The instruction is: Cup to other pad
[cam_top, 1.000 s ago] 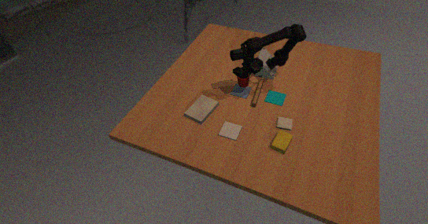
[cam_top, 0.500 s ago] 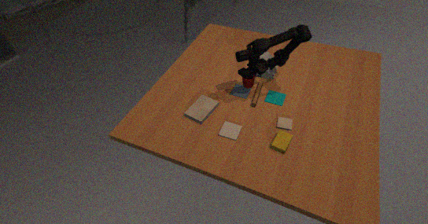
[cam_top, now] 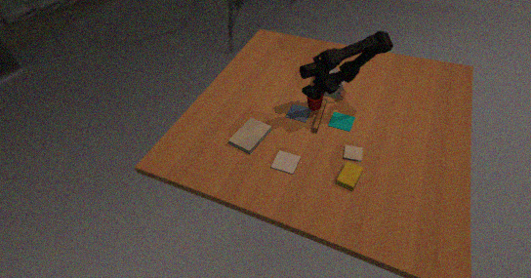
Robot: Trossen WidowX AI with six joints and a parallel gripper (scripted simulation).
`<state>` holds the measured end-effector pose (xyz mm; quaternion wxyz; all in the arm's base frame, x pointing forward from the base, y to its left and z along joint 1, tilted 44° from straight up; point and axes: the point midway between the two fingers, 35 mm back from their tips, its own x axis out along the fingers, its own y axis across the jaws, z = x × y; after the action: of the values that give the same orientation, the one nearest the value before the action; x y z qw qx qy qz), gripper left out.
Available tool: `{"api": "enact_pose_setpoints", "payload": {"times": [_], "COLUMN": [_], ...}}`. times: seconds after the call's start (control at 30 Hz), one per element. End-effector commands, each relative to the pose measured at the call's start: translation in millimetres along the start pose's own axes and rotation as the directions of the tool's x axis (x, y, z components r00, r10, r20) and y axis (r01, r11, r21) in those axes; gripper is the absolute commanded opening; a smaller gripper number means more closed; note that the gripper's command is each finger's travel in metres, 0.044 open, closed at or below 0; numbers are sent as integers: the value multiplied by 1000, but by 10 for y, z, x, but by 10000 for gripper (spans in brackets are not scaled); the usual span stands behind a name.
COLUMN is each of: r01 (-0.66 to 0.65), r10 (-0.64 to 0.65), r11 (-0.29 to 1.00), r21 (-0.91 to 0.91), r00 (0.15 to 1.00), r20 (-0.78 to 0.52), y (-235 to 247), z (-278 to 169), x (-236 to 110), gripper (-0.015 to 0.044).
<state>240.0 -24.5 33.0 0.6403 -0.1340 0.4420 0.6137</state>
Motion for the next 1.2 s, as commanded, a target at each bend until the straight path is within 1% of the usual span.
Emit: {"api": "enact_pose_setpoints", "payload": {"times": [0.0, 1.17], "r01": [-2, -4], "r10": [2, 4], "r11": [1000, 1000], "r21": [4, 5], "r00": [1000, 1000], "r20": [5, 8], "y": [57, 507], "z": [80, 730], "x": [-1, -24], "gripper": [0, 0]}}
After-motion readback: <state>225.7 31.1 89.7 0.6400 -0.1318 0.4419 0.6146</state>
